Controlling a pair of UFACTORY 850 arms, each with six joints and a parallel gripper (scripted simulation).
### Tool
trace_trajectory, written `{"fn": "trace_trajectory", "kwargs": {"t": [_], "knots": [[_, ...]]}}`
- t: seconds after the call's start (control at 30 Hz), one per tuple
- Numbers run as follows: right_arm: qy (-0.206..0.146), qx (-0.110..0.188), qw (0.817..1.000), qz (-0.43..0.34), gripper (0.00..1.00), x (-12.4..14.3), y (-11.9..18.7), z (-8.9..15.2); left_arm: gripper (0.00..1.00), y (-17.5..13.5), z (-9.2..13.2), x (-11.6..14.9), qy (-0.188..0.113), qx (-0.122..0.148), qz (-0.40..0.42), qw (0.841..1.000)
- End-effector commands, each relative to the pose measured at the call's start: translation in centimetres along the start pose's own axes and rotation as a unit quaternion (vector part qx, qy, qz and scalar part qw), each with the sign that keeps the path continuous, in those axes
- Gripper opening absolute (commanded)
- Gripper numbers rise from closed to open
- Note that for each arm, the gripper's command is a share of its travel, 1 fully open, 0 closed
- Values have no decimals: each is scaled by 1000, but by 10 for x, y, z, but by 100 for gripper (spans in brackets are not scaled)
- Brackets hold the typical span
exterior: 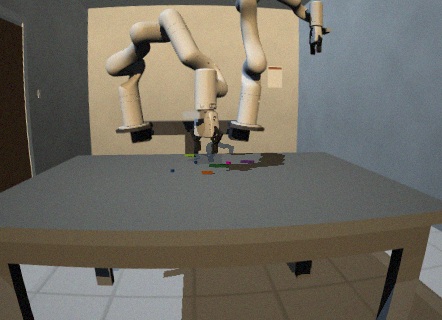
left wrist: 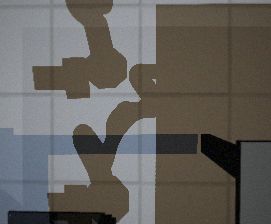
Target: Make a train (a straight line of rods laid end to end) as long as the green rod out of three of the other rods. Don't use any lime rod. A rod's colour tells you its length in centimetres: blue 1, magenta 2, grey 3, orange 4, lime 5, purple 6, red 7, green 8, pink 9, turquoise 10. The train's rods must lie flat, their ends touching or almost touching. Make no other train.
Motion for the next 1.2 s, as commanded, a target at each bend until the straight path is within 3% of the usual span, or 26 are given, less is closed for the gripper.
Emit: {"fn": "trace_trajectory", "kwargs": {"t": [0.0, 0.17, 0.3, 0.47, 0.5, 0.73, 0.97, 1.17], "knots": [[0, -1, 1000, 0, 100, 0, -1, 2, 100, 0, 1, 0, 1, 0, 0, 1000], [0, -1, 1000, -5, 100, -1, -1, 2, 100, 0, 1, 0, 1, 0, 0, 1000], [0, -1, 996, -94, 100, -8, 4, 1, 100, 0, 1, 0, 1, 0, 0, 1000], [0, -1, 991, -131, 100, -11, 6, 1, 100, 0, 1, 0, 1, 0, 0, 1000], [0, -1, 985, -173, 100, -15, 9, 1, 100, 0, 1, 0, 1, 0, 0, 1000], [-1, -1, 963, -271, 100, -23, 14, 1, 100, 0, 1, 0, 1, 0, 0, 1000], [-1, -1, 928, -372, 100, -32, 21, 1, 100, 0, 1, 0, 1, 0, 0, 1000], [-1, -1, 924, -382, 100, -32, 22, 1, 100, 0, 1, 0, 1, 0, 0, 1000]]}}
Point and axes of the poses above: on each arm, the point where the finger pads meet when closed, its own z axis back along the fingers, its own y axis across the jaws, x = y × z, the point moved 5 cm from there along z, back along the fingers, and after that the axes turned 7 degrees about -z, right-handed, at the moved point
